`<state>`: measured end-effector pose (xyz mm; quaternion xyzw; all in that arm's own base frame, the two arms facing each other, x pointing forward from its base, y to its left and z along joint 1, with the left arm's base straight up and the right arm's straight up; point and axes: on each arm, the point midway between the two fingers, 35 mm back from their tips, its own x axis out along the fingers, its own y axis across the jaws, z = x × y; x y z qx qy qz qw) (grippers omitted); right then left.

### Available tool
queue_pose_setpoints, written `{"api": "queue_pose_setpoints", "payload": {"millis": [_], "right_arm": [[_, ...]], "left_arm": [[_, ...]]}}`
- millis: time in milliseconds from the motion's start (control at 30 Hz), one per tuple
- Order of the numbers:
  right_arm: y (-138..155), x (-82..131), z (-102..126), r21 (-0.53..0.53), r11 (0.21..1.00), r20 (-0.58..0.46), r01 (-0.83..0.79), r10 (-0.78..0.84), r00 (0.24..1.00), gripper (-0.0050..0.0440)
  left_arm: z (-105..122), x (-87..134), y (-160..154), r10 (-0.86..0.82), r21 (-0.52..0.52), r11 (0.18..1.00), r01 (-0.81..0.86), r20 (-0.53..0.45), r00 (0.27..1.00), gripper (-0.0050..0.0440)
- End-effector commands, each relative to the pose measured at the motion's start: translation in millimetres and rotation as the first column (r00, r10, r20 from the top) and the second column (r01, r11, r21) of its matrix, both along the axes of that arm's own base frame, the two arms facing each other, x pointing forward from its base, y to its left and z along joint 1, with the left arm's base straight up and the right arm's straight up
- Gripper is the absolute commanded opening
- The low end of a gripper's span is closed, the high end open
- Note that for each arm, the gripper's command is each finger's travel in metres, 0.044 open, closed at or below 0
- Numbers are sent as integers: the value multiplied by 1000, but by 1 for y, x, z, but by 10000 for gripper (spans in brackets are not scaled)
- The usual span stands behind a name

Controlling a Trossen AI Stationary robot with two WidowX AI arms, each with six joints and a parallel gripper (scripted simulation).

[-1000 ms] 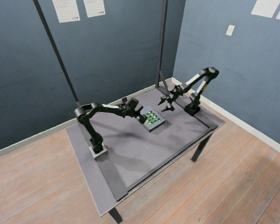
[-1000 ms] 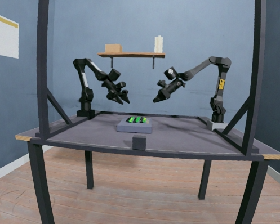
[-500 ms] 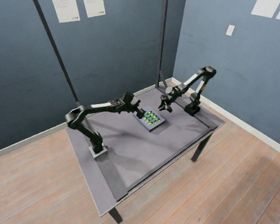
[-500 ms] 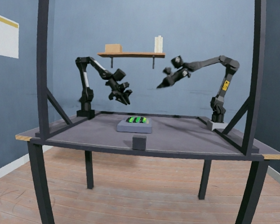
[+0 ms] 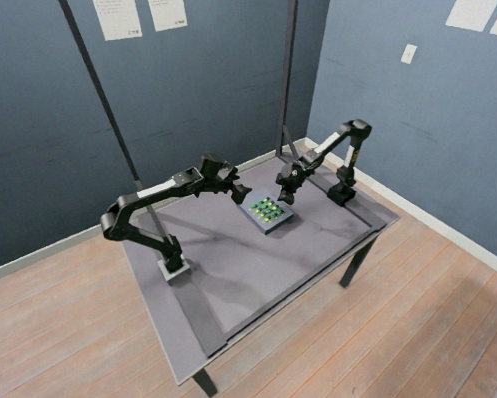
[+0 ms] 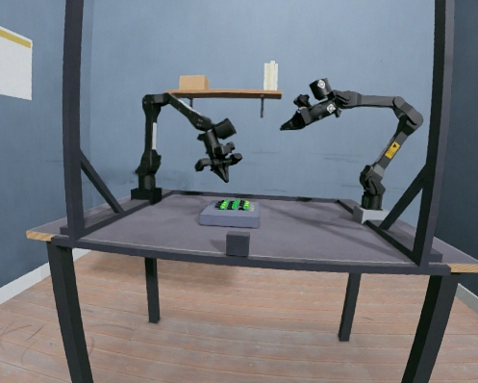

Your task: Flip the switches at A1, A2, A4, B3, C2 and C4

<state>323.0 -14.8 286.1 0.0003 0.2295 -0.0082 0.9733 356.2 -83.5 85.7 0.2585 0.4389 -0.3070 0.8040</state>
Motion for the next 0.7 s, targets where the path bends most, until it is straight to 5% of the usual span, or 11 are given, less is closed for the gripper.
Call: {"api": "queue_pose_setpoints", "payload": {"millis": [0, 400, 667], "right_arm": [[-2, -19, 6, 1, 1000, 18, 2, -2, 1000, 400], [-7, -92, -12, 0, 1000, 15, 30, -30, 999, 400], [-6, -116, -23, 0, 999, 14, 40, -40, 999, 400]], "left_arm": [[11, 20, 2, -116, 69, 991, 118, -38, 993, 0], [4, 46, 3, -346, 207, 900, 384, -198, 917, -4], [-1, 63, 4, -466, 269, 790, 550, -320, 825, -43]]}}
